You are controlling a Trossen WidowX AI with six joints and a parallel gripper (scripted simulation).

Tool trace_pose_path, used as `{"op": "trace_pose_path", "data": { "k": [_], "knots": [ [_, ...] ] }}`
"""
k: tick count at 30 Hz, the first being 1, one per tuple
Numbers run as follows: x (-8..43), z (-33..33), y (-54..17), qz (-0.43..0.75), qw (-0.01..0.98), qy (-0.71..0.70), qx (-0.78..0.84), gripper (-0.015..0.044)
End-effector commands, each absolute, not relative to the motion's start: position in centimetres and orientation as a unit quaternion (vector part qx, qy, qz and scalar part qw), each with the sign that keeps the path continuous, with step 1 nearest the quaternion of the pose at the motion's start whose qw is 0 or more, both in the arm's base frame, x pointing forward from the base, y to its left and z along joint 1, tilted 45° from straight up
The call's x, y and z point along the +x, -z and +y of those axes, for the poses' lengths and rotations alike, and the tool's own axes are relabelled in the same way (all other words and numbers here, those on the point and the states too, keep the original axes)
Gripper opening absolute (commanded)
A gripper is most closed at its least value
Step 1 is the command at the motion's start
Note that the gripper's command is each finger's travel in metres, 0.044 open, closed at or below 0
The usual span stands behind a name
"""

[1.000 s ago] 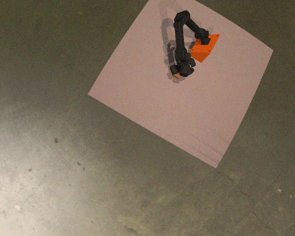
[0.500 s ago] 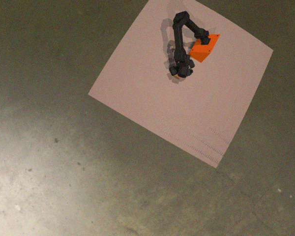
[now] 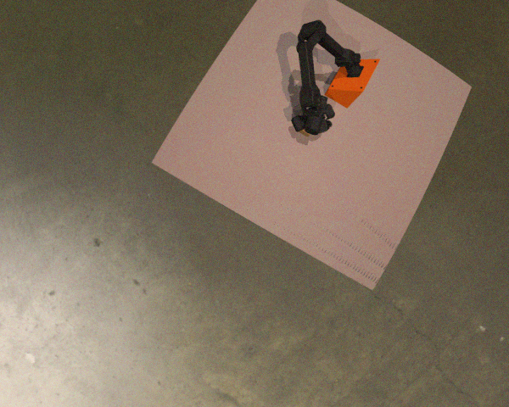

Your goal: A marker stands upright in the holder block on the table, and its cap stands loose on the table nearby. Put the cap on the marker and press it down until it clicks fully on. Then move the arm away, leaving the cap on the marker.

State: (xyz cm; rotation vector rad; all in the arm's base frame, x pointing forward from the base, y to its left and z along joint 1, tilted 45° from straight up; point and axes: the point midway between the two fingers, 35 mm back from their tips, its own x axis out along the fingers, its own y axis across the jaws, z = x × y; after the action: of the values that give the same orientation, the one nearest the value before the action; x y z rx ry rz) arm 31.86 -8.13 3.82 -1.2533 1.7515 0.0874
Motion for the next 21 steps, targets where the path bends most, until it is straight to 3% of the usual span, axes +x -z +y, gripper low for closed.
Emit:
{"op": "trace_pose_path", "data": {
  "k": [1,2,18,21],
  "knots": [
    [31.85,-8.21,-3.78,0.715,0.471,-0.035,-0.514,0.0000],
    [31.84,-8.22,-3.77,0.715,0.471,-0.035,-0.514,0.0000],
    [31.84,-8.15,-3.79,0.716,0.473,-0.036,-0.512,0.0420],
    [31.88,-7.98,-3.94,0.716,0.473,-0.036,-0.512,0.0440]
  ]
}}
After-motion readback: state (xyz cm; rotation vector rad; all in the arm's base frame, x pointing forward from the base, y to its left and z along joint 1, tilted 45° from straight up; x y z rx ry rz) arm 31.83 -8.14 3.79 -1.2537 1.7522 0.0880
